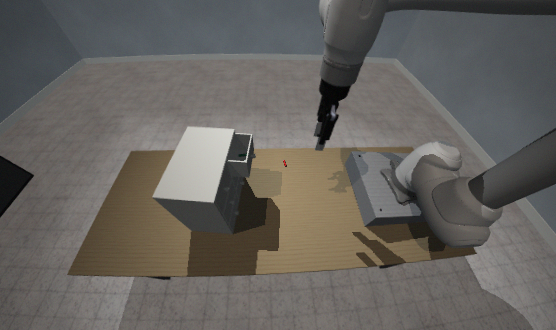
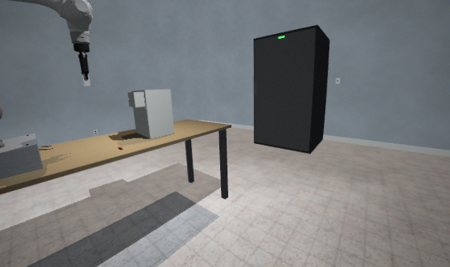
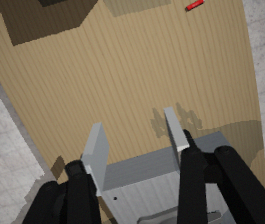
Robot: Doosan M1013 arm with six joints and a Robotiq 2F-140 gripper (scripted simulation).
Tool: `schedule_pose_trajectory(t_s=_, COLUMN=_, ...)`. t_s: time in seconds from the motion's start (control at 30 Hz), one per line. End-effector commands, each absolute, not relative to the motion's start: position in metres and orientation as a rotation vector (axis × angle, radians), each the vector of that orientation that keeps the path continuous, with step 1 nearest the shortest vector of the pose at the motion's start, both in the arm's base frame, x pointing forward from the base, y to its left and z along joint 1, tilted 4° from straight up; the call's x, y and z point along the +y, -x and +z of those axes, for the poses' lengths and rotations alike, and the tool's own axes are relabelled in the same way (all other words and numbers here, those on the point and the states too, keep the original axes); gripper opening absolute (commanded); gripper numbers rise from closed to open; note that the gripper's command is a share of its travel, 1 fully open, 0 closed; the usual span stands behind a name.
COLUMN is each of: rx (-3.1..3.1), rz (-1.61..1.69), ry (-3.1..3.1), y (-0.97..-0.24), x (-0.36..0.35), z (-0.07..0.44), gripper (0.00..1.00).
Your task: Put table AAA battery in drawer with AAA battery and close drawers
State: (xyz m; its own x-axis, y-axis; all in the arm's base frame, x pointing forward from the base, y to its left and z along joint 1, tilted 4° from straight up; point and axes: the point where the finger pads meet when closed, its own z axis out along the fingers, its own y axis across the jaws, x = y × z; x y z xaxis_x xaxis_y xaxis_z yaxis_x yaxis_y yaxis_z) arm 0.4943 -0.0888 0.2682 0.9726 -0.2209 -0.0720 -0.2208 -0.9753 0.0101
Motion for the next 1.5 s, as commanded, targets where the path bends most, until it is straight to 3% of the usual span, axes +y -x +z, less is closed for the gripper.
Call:
schedule_pose_trajectory(t_s=0.0, rx=-0.349, rz=-0.114, ry=-3.118, y=-0.494, x=-0.089, z=0.268, gripper=1.00)
schedule_pose_trajectory(t_s=0.63, rx=-0.349, rz=-0.114, ry=-3.118, y=-0.495, x=-0.089, z=0.272, gripper=1.00)
schedule_pose_trajectory(t_s=0.9, rx=-0.349, rz=-0.114, ry=-3.118, y=-0.497, x=-0.089, z=0.310, gripper=1.00)
schedule_pose_trajectory(t_s=1.23, rx=-0.349, rz=-0.114, ry=-3.118, y=-0.504, x=-0.090, z=0.398, gripper=1.00)
schedule_pose_trajectory(t_s=1.47, rx=-0.349, rz=-0.114, ry=-3.118, y=-0.505, x=-0.090, z=0.413, gripper=1.00)
